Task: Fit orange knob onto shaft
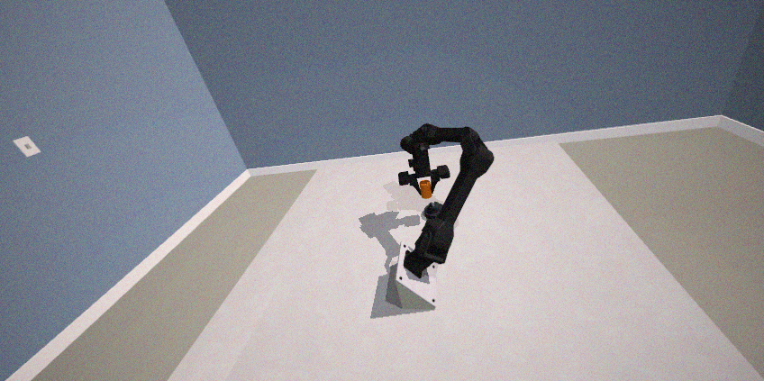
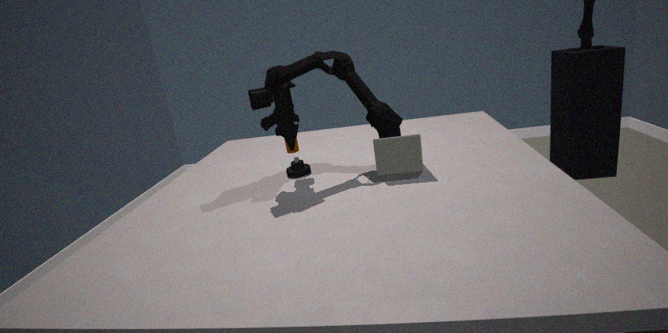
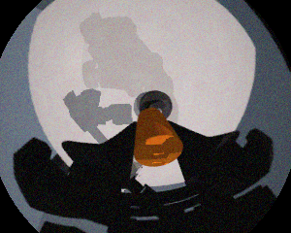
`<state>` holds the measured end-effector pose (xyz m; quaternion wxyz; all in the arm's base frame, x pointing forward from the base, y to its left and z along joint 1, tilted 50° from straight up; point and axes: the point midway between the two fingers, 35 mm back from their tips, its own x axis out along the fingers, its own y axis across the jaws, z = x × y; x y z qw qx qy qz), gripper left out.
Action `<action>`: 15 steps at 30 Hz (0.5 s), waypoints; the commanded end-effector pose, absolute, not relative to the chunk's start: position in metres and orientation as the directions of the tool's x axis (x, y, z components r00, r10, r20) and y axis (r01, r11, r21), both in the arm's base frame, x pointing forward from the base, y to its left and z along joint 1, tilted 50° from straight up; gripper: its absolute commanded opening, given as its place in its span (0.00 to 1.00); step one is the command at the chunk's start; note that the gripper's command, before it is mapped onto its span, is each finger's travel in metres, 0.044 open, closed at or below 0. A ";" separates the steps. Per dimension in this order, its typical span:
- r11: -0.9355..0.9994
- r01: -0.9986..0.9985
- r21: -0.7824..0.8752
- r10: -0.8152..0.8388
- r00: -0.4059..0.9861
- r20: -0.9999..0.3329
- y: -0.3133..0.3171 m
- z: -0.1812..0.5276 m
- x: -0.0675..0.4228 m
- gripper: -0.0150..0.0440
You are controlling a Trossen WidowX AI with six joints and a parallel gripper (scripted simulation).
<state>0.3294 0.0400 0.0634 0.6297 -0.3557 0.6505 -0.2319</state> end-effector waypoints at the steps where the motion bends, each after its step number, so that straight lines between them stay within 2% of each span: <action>1: 0.637 -0.168 -0.753 -0.755 0.062 -0.653 0.031 0.074 0.330 0.25; 15: 0.634 -0.168 -0.755 -0.758 0.061 -0.650 0.010 0.066 0.331 0.25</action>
